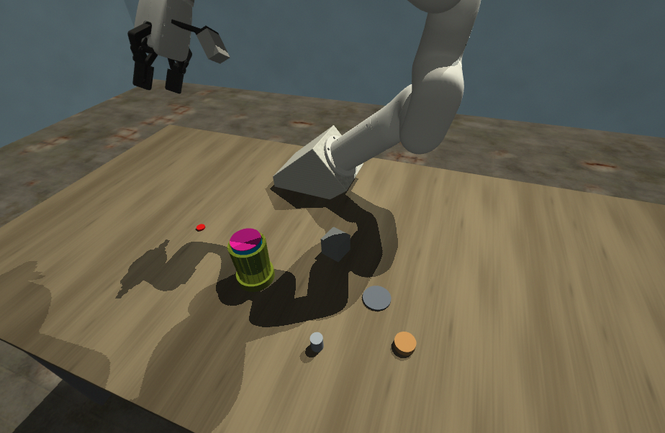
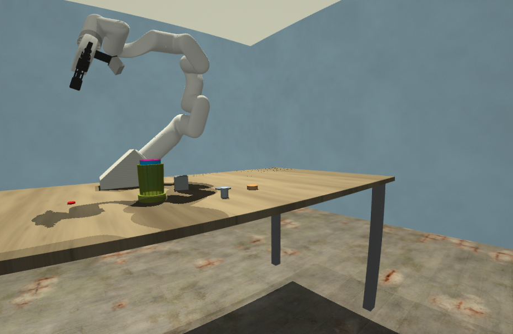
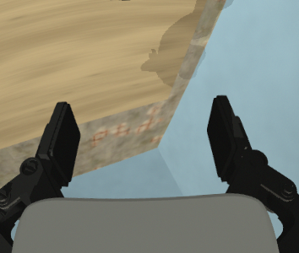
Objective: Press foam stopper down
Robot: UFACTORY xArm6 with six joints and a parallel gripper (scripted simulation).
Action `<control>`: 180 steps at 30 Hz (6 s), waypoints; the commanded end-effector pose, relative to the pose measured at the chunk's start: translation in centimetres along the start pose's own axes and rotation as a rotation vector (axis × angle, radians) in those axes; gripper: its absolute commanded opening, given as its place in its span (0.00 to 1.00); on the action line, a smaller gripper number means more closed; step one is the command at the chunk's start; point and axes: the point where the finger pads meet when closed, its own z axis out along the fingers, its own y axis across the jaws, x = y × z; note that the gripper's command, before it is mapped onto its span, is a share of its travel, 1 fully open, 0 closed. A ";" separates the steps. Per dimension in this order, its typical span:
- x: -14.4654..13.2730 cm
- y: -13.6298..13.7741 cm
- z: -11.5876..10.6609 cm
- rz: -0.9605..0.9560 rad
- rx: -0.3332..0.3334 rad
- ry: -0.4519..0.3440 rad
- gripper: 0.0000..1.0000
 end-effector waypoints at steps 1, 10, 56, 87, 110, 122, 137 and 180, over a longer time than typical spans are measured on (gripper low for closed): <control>-0.1 0.1 -0.2 -0.002 -0.001 -0.004 1.00; -0.1 0.1 -0.2 -0.002 -0.001 -0.004 1.00; 22.8 4.6 19.1 0.168 0.448 0.235 0.00; 22.7 4.7 19.1 0.168 0.448 0.235 0.00; 23.4 3.6 21.5 0.169 0.448 0.235 0.00; 23.4 3.6 21.6 0.169 0.448 0.235 0.00; 23.5 3.4 22.0 0.169 0.448 0.235 0.00; 23.9 2.9 23.1 0.169 0.448 0.235 0.00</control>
